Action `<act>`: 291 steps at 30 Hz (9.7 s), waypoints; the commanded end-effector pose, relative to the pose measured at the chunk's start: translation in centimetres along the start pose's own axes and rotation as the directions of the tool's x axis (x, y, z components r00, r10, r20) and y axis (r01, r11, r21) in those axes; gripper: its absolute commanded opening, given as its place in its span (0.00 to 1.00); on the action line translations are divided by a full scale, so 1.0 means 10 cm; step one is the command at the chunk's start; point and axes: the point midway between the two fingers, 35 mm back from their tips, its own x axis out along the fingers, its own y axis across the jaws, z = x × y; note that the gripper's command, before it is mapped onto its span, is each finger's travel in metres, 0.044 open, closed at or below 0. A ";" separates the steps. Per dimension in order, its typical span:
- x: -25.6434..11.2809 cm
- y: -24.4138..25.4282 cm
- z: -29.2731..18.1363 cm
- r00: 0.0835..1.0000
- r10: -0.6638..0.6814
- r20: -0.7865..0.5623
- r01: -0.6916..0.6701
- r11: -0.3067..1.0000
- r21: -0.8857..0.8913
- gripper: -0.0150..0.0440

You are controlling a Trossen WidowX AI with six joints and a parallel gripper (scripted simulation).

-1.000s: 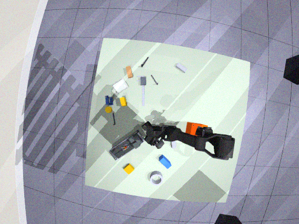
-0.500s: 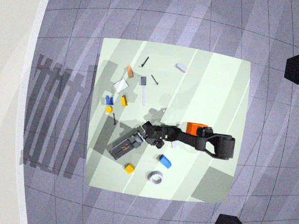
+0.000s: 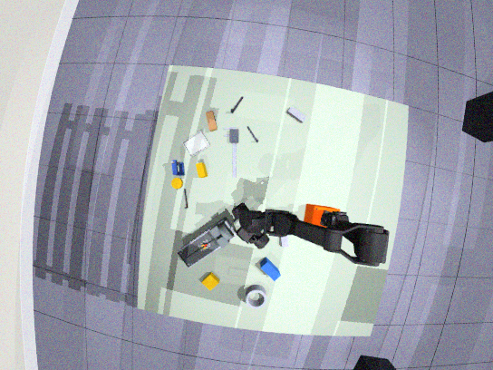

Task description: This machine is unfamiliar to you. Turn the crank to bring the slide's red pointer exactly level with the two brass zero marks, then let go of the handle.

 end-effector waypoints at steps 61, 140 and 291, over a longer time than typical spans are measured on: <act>0.39 -0.01 1.46 0.957 -0.267 -0.114 0.290 0.859 0.421 1.00; -0.19 -0.02 0.22 1.000 -0.006 0.017 0.006 1.000 -0.009 1.00; -0.17 -0.33 0.19 1.000 -0.008 0.016 0.008 1.000 -0.011 0.25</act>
